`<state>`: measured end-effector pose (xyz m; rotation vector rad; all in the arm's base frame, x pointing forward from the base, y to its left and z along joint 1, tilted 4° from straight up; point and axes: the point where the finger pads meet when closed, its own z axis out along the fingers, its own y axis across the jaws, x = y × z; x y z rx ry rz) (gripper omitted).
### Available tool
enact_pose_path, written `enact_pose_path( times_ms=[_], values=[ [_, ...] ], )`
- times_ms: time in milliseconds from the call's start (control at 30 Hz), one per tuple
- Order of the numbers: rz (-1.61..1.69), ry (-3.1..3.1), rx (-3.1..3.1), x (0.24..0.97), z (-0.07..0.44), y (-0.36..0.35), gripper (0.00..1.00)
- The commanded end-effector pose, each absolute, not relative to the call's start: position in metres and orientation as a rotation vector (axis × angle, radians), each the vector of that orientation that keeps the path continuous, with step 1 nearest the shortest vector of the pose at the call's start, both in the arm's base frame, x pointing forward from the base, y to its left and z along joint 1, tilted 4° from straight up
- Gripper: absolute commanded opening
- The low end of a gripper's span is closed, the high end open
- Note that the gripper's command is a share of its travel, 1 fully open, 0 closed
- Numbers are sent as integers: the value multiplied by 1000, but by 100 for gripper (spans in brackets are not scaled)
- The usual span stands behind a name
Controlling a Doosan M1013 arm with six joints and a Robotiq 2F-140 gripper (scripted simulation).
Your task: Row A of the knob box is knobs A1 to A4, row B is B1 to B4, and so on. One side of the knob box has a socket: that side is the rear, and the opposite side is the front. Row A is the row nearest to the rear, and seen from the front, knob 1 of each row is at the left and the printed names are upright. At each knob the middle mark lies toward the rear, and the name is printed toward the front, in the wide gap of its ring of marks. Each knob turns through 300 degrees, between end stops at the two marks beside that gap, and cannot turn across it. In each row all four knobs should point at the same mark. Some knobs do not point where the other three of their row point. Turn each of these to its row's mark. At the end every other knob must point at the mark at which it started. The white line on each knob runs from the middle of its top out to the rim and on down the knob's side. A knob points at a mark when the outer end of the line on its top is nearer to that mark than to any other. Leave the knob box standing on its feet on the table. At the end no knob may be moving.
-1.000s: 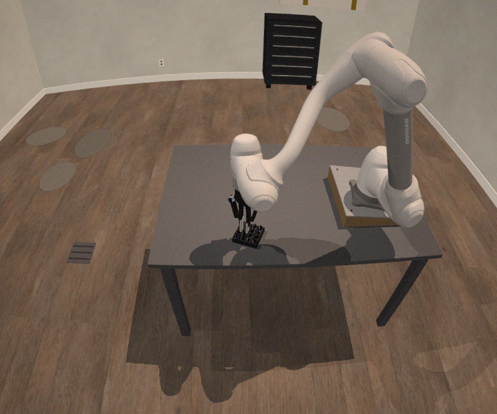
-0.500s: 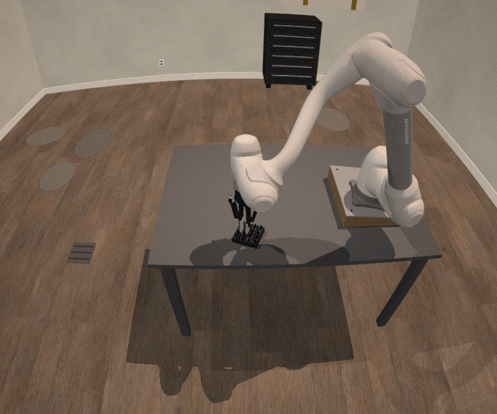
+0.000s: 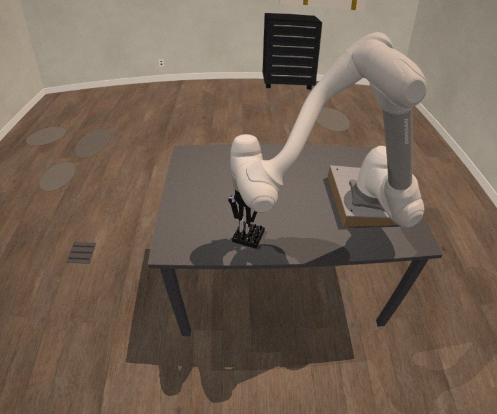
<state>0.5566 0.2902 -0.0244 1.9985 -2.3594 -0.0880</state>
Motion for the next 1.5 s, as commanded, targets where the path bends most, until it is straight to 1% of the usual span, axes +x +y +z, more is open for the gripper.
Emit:
enact_pose_path(
  times_ms=[0,700,1467],
  values=[
    [-88,-2360,1999,557,-24,290,12],
    [-88,-2360,1999,557,-25,290,12],
    [-88,-2360,1999,556,-38,290,12]
  ],
)
